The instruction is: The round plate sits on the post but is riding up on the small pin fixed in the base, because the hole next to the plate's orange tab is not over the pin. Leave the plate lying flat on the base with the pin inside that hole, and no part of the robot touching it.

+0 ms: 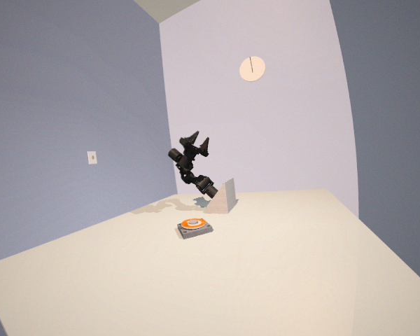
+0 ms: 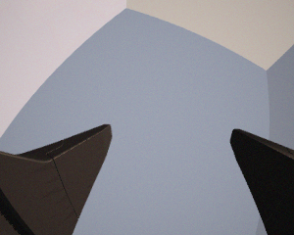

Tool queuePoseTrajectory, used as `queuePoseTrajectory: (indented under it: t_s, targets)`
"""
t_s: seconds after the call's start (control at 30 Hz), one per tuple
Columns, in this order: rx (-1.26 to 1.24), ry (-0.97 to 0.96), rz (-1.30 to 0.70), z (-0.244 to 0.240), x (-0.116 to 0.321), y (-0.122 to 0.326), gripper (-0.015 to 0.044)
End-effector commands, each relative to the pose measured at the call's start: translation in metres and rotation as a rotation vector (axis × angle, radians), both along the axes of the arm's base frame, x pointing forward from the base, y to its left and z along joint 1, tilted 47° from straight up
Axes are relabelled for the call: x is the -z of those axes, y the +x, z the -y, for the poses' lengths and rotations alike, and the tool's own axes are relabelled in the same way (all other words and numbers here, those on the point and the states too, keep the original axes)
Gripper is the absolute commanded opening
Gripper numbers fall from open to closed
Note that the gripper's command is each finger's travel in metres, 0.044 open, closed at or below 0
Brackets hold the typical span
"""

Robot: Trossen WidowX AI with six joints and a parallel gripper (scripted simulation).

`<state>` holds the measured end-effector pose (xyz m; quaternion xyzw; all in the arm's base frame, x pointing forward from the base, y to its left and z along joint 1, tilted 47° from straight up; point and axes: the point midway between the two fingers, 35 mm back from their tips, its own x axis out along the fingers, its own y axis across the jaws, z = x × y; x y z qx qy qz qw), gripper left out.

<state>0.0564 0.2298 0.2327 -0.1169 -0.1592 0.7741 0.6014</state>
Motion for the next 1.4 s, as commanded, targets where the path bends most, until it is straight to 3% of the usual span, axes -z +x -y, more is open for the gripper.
queuePoseTrajectory:
  t_s: [0.0,0.23,0.3,0.47,0.73,0.9,1.03,1.37]
  targets:
    - [0.011,-0.008,-0.013,-0.001,0.000,0.003,0.0374]
    - [0.446,-0.326,-0.461,-0.025,0.035,0.100,0.0190]
    - [0.492,-0.359,-0.501,-0.025,0.041,0.109,0.0137]
    - [0.848,-0.608,-0.755,-0.012,0.090,0.167,0.0006]
    - [1.368,-0.954,-0.959,0.039,0.154,0.218,0.0000]
    - [1.641,-1.132,-0.975,0.073,0.177,0.234,0.0000]
    - [1.942,-1.332,-0.896,0.114,0.193,0.247,0.0000]
    - [2.278,-1.579,-0.612,0.159,0.202,0.266,0.0000]
